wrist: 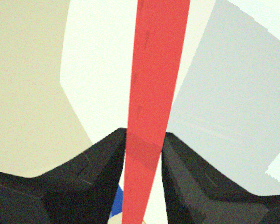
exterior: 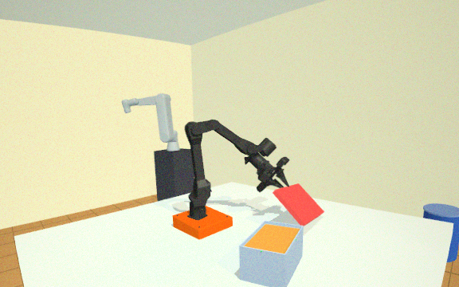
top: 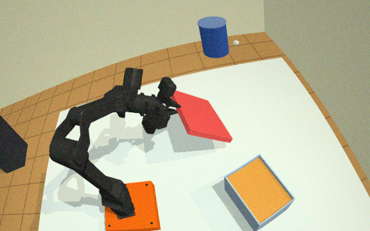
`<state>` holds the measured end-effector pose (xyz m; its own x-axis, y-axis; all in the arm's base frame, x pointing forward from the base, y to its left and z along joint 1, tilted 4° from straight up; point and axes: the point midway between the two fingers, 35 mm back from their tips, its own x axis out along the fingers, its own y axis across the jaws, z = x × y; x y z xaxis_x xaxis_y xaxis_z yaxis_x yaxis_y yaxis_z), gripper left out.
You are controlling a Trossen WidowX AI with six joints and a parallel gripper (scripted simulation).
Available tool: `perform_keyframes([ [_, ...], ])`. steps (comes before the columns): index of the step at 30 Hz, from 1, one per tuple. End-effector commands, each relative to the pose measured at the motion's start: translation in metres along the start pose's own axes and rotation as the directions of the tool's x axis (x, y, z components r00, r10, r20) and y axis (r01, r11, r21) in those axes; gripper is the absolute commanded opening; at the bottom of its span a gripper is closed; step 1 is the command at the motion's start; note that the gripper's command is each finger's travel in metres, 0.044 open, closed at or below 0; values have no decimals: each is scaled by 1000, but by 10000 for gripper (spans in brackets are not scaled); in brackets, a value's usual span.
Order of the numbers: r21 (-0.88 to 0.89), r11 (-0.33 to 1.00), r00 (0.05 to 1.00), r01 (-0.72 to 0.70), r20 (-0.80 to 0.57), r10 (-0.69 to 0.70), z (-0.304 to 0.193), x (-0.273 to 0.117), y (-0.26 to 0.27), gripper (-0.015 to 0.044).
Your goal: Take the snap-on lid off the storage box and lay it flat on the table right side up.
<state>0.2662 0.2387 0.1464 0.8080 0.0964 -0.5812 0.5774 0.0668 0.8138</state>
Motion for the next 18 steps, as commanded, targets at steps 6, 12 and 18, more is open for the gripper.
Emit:
perform_keyframes([
  [6,-2,1000,1000,-4,-1,4,0,5,-5,0],
  [12,-2,1000,1000,-4,-1,4,0,8,-8,0],
  [18,-2,1000,1000,-4,-1,4,0,11,-12,0],
])
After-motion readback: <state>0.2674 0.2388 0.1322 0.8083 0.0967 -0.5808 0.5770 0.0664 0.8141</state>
